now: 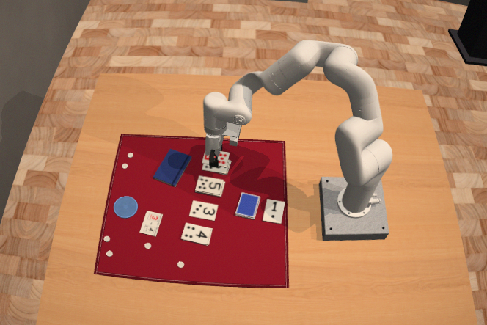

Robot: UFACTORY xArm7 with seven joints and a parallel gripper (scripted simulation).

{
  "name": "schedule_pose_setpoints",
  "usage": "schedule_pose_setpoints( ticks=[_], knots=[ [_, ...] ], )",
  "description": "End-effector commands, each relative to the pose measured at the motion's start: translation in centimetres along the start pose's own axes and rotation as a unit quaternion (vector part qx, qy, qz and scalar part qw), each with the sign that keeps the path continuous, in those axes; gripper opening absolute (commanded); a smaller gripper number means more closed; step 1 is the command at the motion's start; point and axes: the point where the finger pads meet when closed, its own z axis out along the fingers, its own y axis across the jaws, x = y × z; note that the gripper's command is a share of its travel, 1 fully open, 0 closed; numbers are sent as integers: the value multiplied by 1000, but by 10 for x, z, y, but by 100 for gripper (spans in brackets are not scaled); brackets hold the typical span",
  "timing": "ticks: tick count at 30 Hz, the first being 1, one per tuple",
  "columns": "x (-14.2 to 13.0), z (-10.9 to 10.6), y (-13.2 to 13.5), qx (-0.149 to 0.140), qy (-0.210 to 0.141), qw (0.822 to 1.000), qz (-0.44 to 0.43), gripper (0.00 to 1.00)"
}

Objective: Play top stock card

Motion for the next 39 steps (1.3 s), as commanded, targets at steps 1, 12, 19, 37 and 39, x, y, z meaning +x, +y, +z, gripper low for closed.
schedule_pose_setpoints(
  ticks=[1, 12, 19, 37, 39],
  knots=[
    [-2, -2, 0, 1, -2, 1000, 0, 74],
    [-2, -2, 0, 1, -2, 1000, 0, 74],
    [-2, -1, 0, 1, -2, 1000, 0, 74],
    [-3, 23, 0, 1, -2, 1000, 0, 74],
    [-3, 25, 0, 1, -2, 1000, 0, 74]
  ],
)
